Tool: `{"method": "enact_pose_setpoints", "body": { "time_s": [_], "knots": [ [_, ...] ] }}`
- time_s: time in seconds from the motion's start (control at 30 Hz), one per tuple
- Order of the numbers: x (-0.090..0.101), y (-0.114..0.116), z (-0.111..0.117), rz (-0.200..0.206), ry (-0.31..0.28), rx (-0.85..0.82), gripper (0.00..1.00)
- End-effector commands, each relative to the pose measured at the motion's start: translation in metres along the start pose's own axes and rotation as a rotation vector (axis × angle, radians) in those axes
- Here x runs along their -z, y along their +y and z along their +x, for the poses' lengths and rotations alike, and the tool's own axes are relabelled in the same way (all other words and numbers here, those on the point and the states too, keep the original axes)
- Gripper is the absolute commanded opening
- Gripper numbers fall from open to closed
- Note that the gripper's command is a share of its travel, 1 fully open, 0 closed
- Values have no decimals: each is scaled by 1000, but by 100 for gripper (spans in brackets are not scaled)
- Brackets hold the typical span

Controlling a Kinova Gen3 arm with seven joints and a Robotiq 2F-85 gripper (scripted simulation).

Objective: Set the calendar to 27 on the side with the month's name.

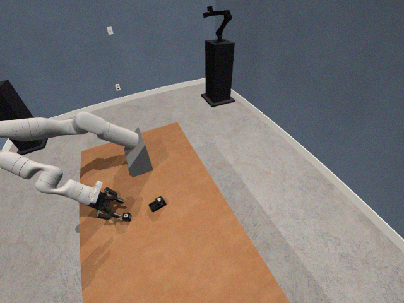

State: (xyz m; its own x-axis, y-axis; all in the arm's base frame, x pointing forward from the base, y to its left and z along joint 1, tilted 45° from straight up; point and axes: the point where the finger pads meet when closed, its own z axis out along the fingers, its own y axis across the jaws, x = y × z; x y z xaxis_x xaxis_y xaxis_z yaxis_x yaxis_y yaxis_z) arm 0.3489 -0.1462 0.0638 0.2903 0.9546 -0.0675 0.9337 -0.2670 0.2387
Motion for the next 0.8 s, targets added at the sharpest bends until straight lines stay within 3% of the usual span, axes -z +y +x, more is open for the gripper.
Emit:
{"method": "enact_pose_setpoints", "body": {
  "time_s": [0.0, 0.47, 0.77],
  "knots": [
    [1, 1, 13, -10, -19, 34, 69],
    [4, 7, 14, -35, -116, 30, 69],
    [5, 9, 14, -45, -135, 29, 69]
  ]
}}
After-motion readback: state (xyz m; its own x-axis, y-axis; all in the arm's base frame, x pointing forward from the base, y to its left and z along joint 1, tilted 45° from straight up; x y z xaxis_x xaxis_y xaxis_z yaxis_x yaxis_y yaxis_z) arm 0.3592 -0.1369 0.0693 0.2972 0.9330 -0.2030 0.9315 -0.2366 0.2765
